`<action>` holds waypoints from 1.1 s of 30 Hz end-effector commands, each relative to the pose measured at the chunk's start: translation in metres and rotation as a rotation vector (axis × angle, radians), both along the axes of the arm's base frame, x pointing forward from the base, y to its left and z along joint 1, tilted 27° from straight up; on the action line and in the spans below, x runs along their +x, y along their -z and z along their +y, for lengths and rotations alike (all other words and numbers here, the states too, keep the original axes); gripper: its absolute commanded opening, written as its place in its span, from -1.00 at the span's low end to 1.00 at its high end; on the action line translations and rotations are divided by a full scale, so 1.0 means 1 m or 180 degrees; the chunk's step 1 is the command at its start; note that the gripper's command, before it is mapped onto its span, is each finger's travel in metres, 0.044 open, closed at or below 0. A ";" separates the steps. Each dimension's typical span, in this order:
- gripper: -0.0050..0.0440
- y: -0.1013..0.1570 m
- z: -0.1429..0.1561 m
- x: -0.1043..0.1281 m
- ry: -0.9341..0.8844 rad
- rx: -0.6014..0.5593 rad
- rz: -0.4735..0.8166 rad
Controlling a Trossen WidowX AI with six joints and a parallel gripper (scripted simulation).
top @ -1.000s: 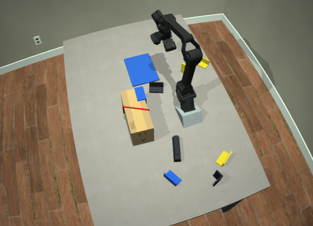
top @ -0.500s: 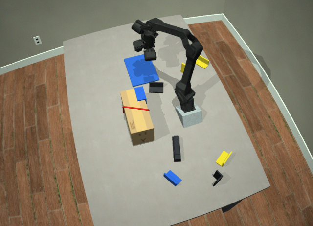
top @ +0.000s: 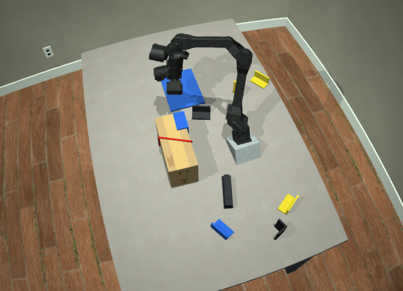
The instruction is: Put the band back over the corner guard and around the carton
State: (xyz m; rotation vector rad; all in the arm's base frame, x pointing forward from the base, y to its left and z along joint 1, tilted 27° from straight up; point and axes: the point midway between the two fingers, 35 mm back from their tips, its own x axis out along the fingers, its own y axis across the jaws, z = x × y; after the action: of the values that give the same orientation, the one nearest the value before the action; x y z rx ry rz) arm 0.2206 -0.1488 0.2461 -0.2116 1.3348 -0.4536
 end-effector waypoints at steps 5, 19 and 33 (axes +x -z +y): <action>-0.32 0.023 0.062 0.038 0.0131 0.0260 -0.0029; -0.32 0.054 0.153 0.047 0.0375 0.0354 0.0061; -0.32 0.086 0.236 0.015 0.0941 0.0070 -0.0004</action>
State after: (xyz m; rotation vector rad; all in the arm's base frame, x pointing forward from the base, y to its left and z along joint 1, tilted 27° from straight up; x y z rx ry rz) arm 0.2456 0.0670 0.1704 0.0020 1.3826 -0.6020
